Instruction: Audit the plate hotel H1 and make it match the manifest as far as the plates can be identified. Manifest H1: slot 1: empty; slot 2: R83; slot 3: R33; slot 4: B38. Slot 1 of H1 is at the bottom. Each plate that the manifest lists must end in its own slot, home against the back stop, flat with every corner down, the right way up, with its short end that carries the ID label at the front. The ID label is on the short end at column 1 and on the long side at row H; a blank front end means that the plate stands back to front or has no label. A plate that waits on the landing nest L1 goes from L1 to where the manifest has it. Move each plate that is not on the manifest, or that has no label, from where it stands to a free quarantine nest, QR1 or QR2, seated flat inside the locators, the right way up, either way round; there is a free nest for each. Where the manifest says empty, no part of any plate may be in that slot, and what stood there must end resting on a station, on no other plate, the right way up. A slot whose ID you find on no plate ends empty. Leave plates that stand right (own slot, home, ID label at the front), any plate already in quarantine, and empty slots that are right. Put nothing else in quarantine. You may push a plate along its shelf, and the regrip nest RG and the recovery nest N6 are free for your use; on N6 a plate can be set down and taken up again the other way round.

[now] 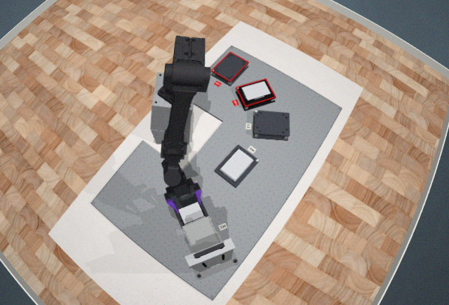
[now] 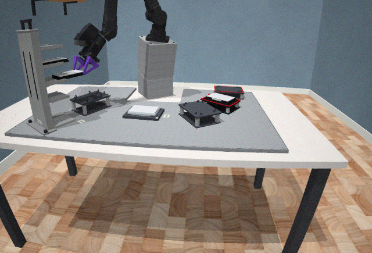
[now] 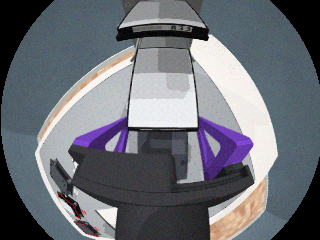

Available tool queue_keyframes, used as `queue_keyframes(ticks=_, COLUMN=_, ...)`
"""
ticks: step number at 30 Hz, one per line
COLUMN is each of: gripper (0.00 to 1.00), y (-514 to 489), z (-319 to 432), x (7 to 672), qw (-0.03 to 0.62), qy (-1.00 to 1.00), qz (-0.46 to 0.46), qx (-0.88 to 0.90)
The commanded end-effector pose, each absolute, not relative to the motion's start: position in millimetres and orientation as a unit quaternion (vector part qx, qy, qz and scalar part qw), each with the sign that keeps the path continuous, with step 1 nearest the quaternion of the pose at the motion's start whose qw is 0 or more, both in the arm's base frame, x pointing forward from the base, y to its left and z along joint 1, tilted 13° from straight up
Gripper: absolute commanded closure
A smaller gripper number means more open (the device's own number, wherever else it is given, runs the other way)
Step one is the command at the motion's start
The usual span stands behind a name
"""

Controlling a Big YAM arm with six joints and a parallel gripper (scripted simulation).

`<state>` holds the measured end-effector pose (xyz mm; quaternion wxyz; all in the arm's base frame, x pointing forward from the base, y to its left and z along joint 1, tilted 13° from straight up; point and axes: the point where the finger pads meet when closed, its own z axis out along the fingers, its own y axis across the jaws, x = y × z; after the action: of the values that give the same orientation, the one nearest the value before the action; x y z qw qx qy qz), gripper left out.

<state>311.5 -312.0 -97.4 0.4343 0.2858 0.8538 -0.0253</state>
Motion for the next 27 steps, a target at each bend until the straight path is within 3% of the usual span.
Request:
queue_keyframes(ticks=1, gripper=0.14, y=-319.5, z=-86.5, x=307.1, qw=0.448, qy=0.847, qz=-0.041, qx=0.282)
queue_keyframes(ticks=27, gripper=0.14, y=-299.8, z=-95.8, x=280.5, qw=0.442, qy=0.85, qz=-0.037, qx=0.283)
